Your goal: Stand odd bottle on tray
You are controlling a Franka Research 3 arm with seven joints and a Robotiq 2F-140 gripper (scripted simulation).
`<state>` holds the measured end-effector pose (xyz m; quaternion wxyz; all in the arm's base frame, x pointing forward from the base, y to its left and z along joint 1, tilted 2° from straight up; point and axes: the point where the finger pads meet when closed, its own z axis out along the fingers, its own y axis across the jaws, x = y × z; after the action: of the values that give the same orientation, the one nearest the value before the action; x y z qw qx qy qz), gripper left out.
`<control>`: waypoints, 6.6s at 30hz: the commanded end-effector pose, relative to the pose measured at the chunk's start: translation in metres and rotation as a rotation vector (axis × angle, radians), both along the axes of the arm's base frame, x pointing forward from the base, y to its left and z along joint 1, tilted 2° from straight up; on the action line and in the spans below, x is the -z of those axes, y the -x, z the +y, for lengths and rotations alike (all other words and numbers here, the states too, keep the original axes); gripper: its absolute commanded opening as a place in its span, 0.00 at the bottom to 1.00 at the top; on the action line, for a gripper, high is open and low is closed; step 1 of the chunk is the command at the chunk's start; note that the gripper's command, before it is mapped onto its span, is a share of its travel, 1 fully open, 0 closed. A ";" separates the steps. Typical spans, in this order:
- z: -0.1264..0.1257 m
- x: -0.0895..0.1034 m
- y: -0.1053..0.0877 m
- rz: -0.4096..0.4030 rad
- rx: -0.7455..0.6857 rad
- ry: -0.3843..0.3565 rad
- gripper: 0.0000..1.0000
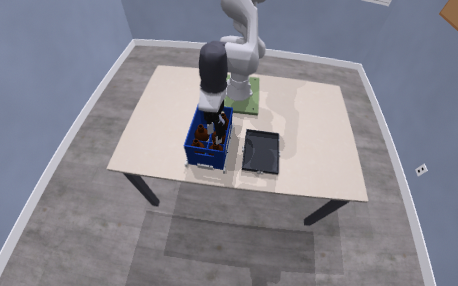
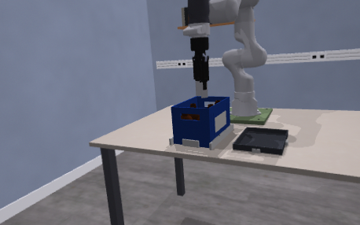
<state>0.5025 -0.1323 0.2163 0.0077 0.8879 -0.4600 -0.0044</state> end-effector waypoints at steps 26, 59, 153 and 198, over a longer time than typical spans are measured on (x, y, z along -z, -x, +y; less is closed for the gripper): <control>0.002 -0.011 0.005 0.018 0.001 -0.002 0.10; -0.044 -0.026 0.114 0.020 0.012 0.004 0.10; -0.056 0.015 0.196 0.018 0.001 -0.002 0.44; -0.056 0.027 0.196 0.018 0.001 -0.002 0.44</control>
<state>0.3061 -0.1869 0.1907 0.0104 0.8864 -0.4627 -0.0132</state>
